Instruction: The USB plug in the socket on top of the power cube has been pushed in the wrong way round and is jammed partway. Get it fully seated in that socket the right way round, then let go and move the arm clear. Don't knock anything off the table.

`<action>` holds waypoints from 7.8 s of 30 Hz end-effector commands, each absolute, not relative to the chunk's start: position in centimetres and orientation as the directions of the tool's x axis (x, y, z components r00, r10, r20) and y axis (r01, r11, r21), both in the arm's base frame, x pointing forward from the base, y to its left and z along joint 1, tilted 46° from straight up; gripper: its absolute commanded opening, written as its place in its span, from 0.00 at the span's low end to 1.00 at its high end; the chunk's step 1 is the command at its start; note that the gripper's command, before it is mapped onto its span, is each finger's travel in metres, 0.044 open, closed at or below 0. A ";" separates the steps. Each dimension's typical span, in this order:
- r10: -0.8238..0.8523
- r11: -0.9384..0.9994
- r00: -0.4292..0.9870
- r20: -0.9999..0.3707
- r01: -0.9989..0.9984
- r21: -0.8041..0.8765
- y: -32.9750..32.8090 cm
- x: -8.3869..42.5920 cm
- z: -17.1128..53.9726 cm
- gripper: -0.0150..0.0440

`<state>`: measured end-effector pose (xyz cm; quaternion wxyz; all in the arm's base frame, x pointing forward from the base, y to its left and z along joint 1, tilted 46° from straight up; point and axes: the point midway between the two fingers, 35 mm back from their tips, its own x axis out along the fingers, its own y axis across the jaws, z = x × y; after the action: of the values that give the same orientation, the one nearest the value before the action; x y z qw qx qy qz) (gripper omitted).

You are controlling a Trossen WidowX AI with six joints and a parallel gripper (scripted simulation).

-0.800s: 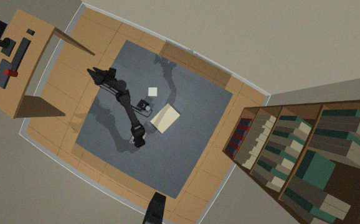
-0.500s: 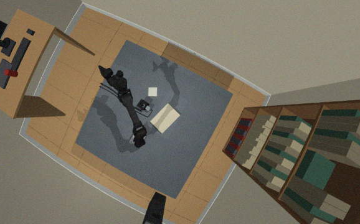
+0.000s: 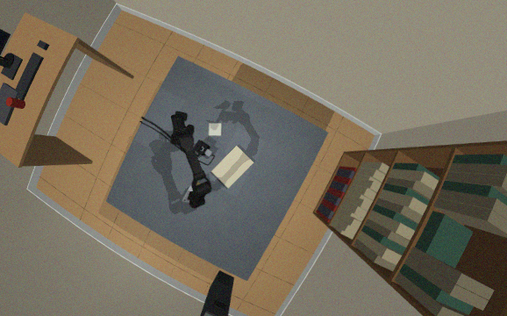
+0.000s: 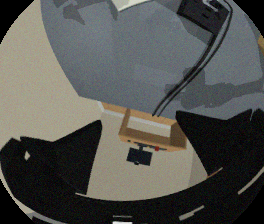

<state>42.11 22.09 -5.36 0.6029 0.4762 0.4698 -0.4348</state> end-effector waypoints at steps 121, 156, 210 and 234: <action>-0.691 -0.170 -0.112 -0.714 0.985 0.011 7.1 32.5 -2.7 0.25; -0.694 -0.007 -0.109 -0.711 0.989 -0.145 7.9 32.6 -1.8 0.25; -0.695 0.710 -0.109 -0.711 0.060 -0.702 7.9 32.7 -1.8 0.25; -0.694 0.644 -0.109 -0.711 -0.535 -0.547 7.9 32.7 -1.8 0.25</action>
<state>32.65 7.96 -1.77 0.5407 -0.3916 0.7364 -0.1095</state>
